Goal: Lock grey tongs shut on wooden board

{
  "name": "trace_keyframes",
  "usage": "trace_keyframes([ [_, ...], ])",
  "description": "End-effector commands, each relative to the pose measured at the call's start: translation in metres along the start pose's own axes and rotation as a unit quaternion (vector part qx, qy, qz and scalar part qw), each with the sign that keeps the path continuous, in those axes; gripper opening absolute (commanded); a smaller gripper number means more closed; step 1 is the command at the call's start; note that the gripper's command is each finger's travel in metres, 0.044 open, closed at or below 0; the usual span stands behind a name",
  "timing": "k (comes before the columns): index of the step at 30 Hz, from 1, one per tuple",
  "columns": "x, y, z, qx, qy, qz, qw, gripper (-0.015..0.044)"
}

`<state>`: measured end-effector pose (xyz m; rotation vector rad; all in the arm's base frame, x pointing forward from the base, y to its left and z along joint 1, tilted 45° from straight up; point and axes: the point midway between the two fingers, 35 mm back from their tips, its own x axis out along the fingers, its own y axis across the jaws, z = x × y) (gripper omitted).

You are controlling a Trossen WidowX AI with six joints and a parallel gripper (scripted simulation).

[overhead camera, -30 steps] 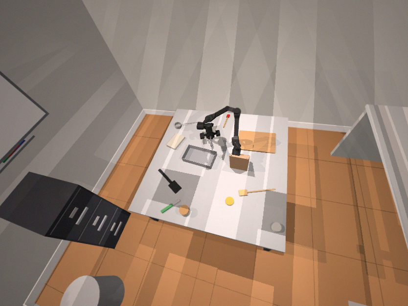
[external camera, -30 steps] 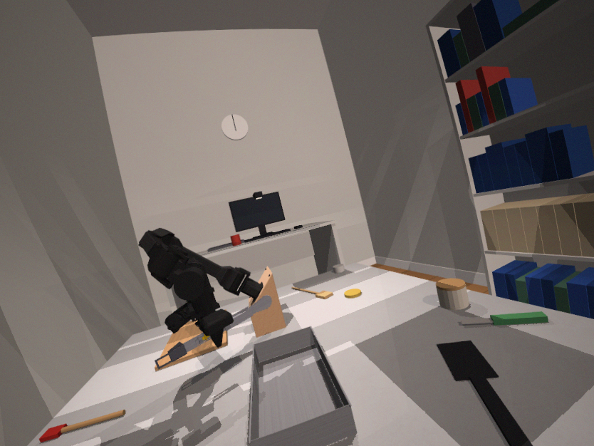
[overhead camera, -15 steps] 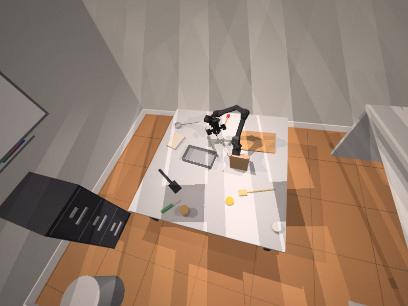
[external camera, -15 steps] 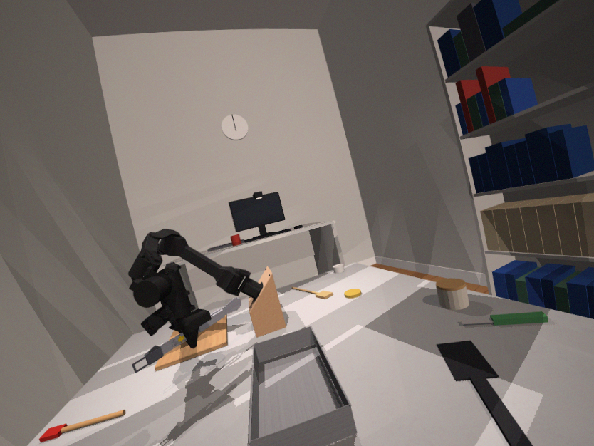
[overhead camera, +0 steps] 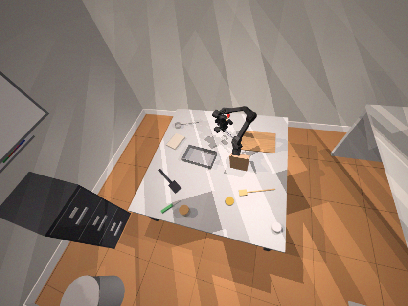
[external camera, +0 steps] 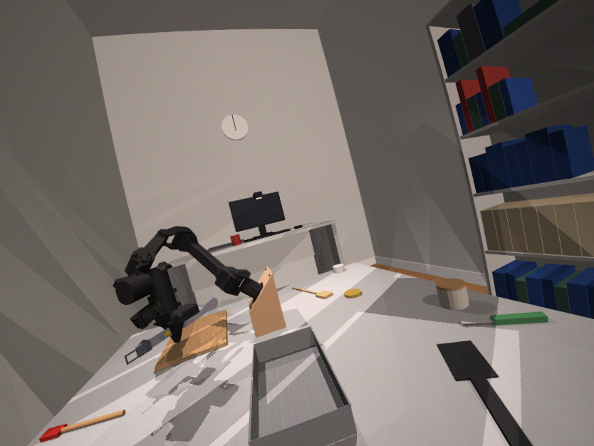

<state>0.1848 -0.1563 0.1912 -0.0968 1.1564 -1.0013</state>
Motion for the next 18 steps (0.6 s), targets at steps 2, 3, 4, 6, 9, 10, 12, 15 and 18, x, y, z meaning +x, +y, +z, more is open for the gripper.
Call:
trace_keyframes([
  [2, -0.006, -0.025, -0.008, -0.039, -0.010, -0.007, 0.999, -0.0150],
  [3, -0.006, -0.025, -0.009, -0.040, -0.010, -0.008, 0.999, -0.0150],
  [4, -0.006, -0.025, -0.009, -0.040, -0.010, -0.008, 0.999, -0.0150],
  [6, -0.006, -0.026, -0.009, -0.041, -0.009, -0.008, 0.999, -0.0150],
  [9, -0.003, -0.029, -0.011, -0.048, -0.002, -0.005, 0.999, -0.0150],
  [10, -0.002, -0.030, -0.012, -0.052, 0.002, -0.004, 0.999, -0.0150],
  [12, 0.001, -0.034, -0.014, -0.060, 0.012, 0.000, 0.998, -0.0150],
  [15, 0.006, -0.039, -0.018, -0.074, 0.026, 0.006, 0.997, -0.0150],
  [18, 0.010, -0.044, -0.022, -0.085, 0.037, 0.015, 0.996, -0.0150],
])
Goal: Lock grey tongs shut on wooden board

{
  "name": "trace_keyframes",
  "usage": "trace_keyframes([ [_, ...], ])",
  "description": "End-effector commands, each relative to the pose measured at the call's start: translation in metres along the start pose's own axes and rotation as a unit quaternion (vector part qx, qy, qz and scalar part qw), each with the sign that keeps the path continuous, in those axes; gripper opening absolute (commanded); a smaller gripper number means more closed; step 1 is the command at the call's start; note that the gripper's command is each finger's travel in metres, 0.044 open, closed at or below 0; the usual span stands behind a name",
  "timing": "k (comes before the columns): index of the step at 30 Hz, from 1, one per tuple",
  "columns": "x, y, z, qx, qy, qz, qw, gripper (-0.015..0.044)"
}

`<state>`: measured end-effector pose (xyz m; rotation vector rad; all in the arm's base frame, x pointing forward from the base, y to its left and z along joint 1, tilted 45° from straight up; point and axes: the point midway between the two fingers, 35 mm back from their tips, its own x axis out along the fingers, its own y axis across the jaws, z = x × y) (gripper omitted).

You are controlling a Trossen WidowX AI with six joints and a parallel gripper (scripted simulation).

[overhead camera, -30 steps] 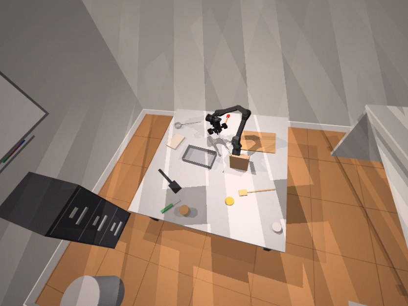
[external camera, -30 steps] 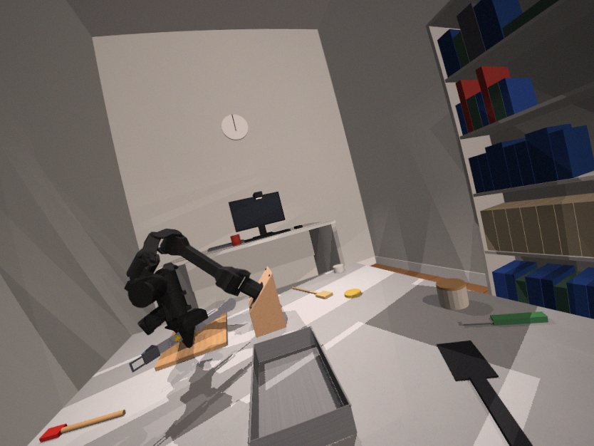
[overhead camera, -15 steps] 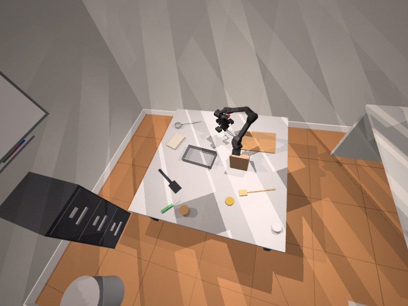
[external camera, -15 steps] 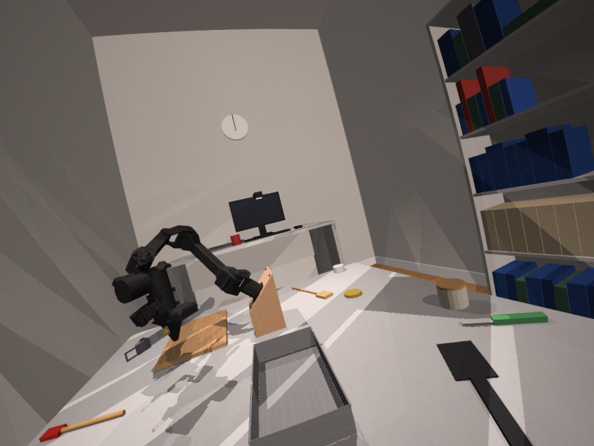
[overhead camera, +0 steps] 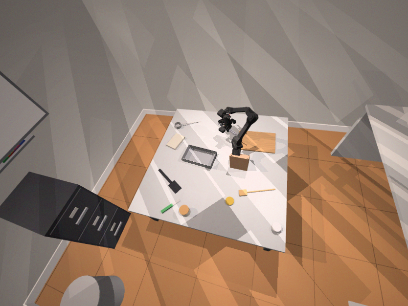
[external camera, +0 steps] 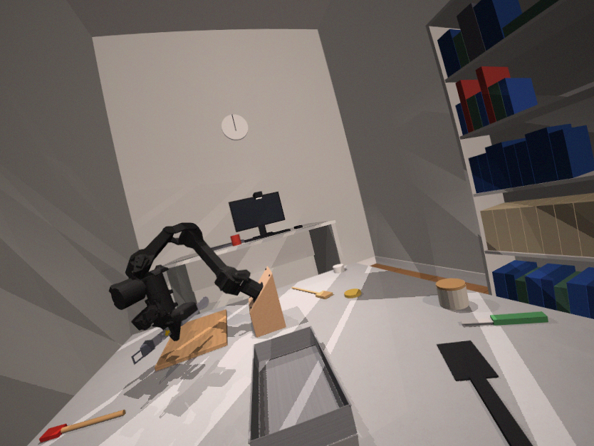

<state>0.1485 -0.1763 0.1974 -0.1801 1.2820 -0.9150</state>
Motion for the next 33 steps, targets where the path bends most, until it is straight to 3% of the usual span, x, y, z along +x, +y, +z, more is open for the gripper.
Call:
trace_keyframes([
  [1, 0.004, -0.008, -0.007, -0.017, 0.011, 0.013, 1.000, -0.0150],
  [33, 0.036, -0.057, -0.061, -0.128, 0.061, 0.106, 0.984, -0.0150],
])
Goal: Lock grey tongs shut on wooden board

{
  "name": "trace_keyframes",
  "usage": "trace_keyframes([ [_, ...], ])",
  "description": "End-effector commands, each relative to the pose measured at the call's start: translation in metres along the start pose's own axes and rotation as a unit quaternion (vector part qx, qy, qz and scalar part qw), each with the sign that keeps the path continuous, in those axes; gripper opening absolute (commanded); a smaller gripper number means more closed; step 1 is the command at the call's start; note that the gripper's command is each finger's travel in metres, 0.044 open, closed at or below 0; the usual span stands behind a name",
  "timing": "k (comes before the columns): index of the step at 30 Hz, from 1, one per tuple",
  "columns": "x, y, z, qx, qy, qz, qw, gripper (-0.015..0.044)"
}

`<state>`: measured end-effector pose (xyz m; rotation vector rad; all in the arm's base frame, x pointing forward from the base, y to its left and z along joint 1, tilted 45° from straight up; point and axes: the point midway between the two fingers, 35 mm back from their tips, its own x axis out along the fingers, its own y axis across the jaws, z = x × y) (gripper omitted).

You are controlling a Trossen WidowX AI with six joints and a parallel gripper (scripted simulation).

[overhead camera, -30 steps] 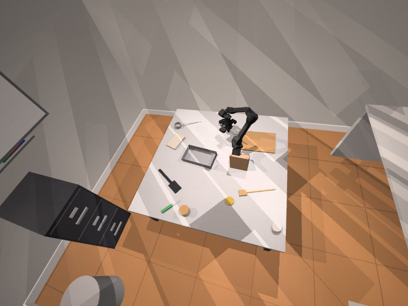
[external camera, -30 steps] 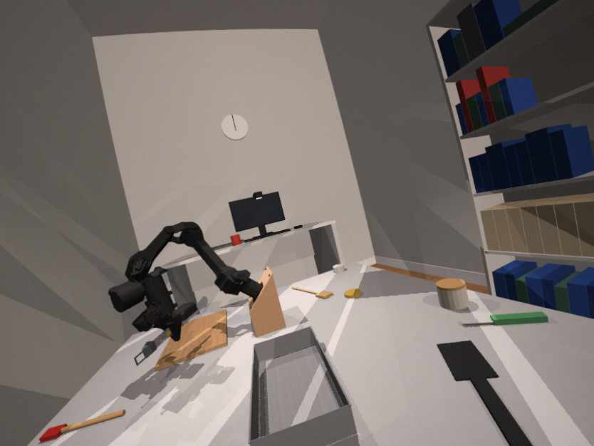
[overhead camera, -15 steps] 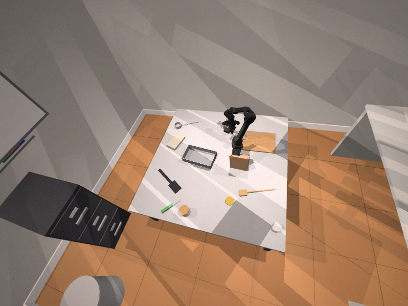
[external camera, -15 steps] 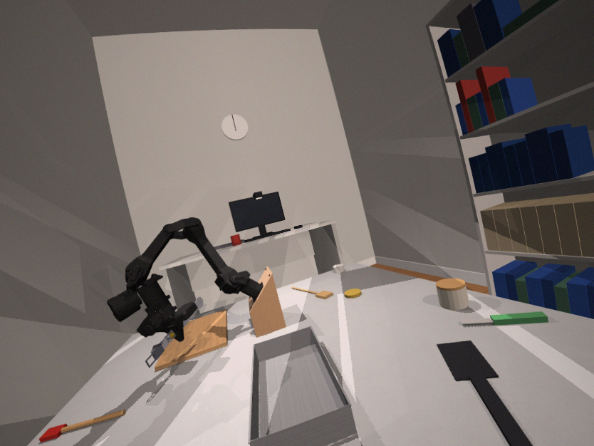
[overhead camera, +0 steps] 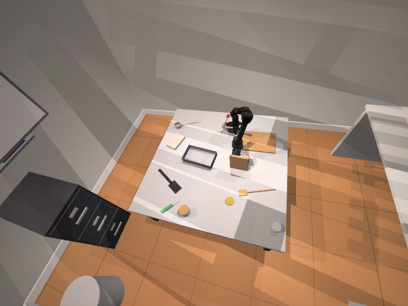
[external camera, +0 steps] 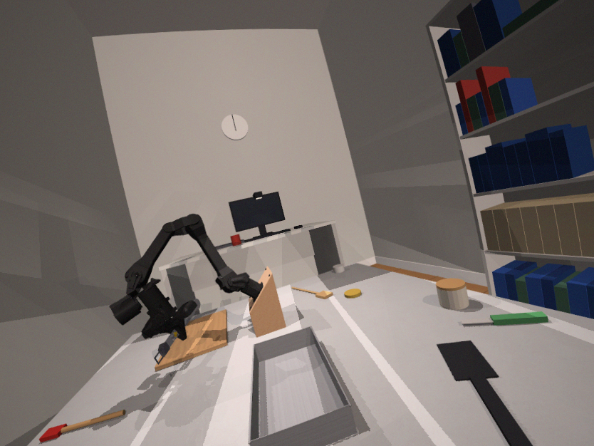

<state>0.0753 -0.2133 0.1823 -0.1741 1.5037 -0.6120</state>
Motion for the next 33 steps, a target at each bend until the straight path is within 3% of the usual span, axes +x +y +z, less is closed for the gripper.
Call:
trace_keyframes([
  [1, 0.000, -0.006, -0.009, -0.015, -0.006, 0.008, 1.000, -0.0150],
  [33, 0.007, -0.035, -0.077, -0.118, -0.052, 0.028, 0.991, -0.0150],
])
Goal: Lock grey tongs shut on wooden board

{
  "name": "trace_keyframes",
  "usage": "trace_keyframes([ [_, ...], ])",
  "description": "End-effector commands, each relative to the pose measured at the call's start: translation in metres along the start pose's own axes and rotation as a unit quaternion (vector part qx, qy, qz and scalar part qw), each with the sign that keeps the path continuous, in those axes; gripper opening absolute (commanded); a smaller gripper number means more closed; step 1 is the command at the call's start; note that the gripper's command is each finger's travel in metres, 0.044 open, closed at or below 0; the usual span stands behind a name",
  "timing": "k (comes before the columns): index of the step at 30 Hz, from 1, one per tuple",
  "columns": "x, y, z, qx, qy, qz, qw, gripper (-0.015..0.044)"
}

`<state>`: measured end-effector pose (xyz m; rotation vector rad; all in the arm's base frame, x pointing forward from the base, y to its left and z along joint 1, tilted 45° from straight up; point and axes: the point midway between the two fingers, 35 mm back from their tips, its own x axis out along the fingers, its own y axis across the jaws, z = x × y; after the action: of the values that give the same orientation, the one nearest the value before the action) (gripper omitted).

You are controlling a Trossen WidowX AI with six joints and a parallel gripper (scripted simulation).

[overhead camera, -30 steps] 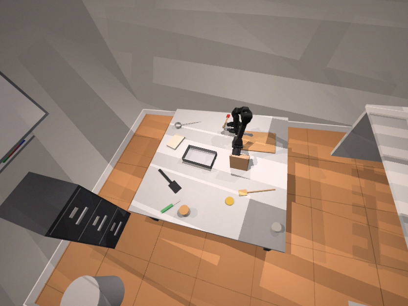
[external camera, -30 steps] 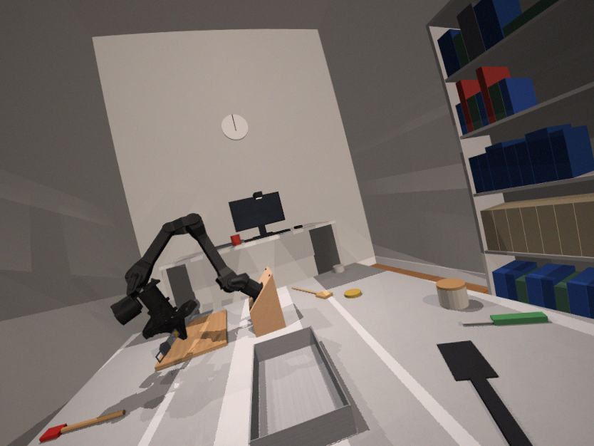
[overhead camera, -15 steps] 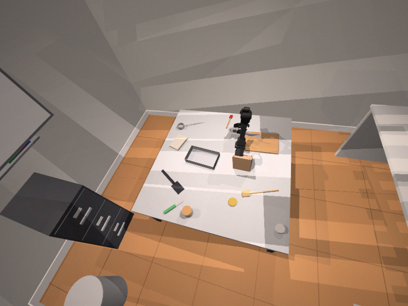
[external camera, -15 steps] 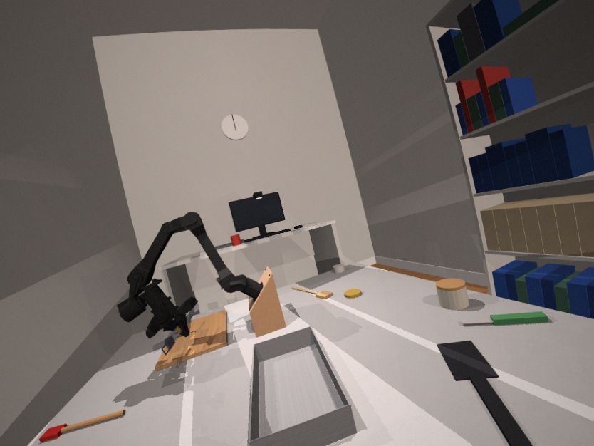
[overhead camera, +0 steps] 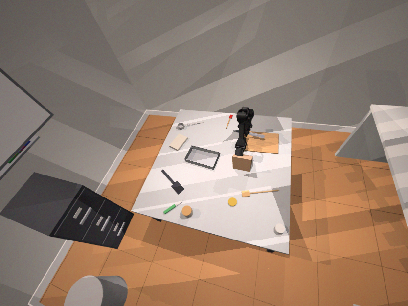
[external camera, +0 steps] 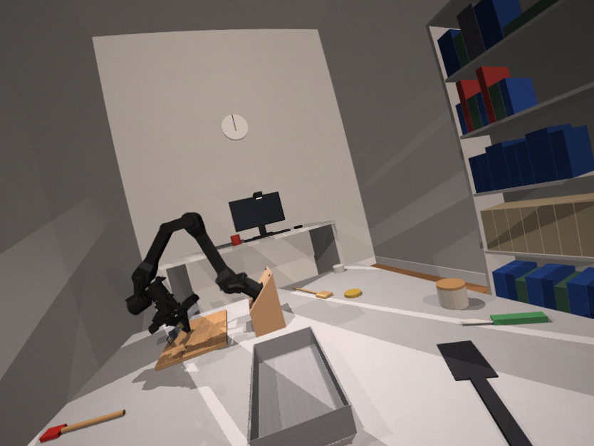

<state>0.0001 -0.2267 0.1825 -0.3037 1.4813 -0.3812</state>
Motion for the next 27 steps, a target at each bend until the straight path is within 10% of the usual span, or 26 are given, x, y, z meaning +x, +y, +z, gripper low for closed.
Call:
trace_keyframes([
  [1, -0.004, -0.002, -0.010, -0.016, -0.008, -0.010, 1.000, -0.0150],
  [27, -0.022, -0.004, -0.071, -0.108, -0.021, -0.078, 0.991, -0.0150],
])
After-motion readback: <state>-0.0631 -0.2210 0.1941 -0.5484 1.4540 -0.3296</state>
